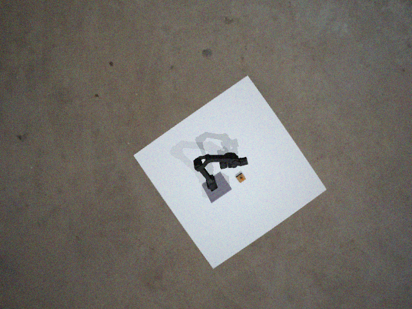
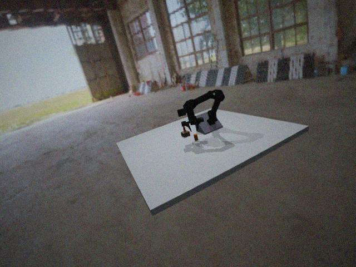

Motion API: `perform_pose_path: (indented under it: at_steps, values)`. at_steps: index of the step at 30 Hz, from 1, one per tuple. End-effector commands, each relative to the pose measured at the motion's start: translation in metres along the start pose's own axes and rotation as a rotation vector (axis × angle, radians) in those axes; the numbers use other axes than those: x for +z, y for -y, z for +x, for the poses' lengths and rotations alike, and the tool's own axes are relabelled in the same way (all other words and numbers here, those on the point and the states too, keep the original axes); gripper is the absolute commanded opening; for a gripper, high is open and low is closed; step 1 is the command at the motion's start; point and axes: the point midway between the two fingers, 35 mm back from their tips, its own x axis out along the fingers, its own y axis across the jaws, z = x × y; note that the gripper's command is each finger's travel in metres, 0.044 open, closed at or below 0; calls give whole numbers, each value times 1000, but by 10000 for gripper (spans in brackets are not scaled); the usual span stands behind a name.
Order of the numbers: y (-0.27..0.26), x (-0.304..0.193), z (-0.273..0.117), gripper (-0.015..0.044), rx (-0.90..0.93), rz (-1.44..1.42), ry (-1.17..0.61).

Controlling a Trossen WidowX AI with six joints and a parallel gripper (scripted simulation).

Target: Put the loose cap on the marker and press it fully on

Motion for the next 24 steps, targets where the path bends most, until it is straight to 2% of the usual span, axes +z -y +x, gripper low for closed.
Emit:
perform_pose_path:
  at_steps: [1,24]
  values:
    - [0,1,12,258,-5,0,8]
    - [1,2,47,258,-6,0,7]
